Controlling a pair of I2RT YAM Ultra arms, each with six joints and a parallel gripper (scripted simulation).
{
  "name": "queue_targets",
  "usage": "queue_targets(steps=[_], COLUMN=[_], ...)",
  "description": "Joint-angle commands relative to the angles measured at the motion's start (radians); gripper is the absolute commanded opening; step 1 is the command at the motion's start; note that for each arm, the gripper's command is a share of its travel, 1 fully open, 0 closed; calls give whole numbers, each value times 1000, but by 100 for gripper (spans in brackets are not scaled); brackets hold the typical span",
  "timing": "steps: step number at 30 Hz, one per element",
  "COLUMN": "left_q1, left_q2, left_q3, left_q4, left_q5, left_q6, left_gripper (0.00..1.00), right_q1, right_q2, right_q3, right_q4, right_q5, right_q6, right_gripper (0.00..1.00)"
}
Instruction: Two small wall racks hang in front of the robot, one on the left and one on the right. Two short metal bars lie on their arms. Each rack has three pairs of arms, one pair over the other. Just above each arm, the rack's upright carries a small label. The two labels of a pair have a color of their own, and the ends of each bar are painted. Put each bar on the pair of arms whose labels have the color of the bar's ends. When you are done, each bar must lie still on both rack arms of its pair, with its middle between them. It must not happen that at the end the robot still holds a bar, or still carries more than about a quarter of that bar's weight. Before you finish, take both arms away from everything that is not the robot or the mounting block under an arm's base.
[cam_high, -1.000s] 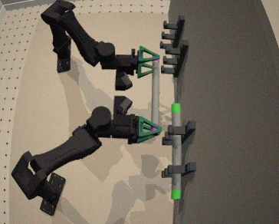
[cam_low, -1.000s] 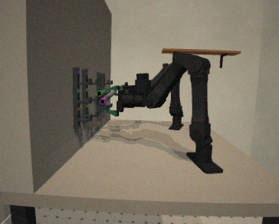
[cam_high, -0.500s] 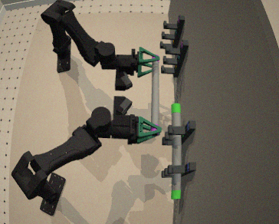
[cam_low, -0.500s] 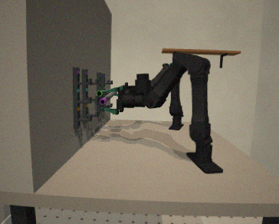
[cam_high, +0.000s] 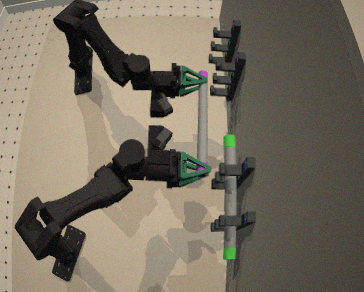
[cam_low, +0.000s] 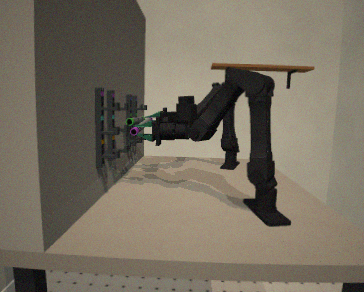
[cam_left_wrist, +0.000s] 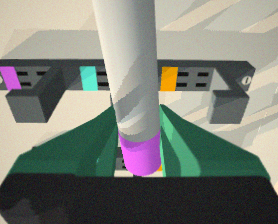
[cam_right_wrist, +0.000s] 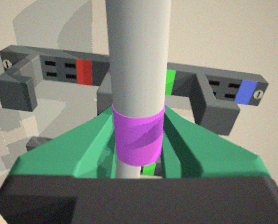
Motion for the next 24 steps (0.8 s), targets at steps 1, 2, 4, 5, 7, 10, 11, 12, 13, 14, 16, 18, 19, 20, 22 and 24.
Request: queue_targets(steps=[1,2,4,5,7,10,11,12,13,14,16,18,19,20,22,24], left_q1=[10,10,10,10,10,10,10,10,10,10,10,10,10,10,10,10], left_q2=[6,6,6,6,6,6,6,6,6,6,6,2,2,1,-1,-2], left_q3=[22,22,22,22,22,22,22,22,22,22,22,23,23,24,24,25], left_q4=[-8,-8,-8,-8,-8,-8,-8,-8,-8,-8,-8,-4,-5,-6,-8,-11], left_q5=[5,5,5,5,5,5,5,5,5,5,5,5,5,5,5,5], left_q6=[10,10,10,10,10,10,10,10,10,10,10,3,3,3,3,3], left_gripper=[0,0,0,0,0,0,0,0,0,0,0,0,0,0,0,0], right_q1=[0,0,1,1,2,2,3,3,3,3,3,4,4,4,4,4], right_q2=[-16,-13,-6,-2,6,18,22,27,31,36,36,38,39,39,39,40], right_q3=[5,1,-6,-10,-18,-30,-34,-38,-42,-45,-45,-47,-47,-48,-48,-48], right_q4=[82,88,101,108,123,149,157,166,174,183,183,188,189,189,190,191], right_q5=[3,4,4,4,5,6,6,7,7,7,7,9,9,9,9,9], right_q6=[26,27,28,28,28,28,28,28,27,27,27,27,27,26,26,26], right_gripper=[4,6,11,13,17,24,26,28,31,33,33,37,40,42,46,51])
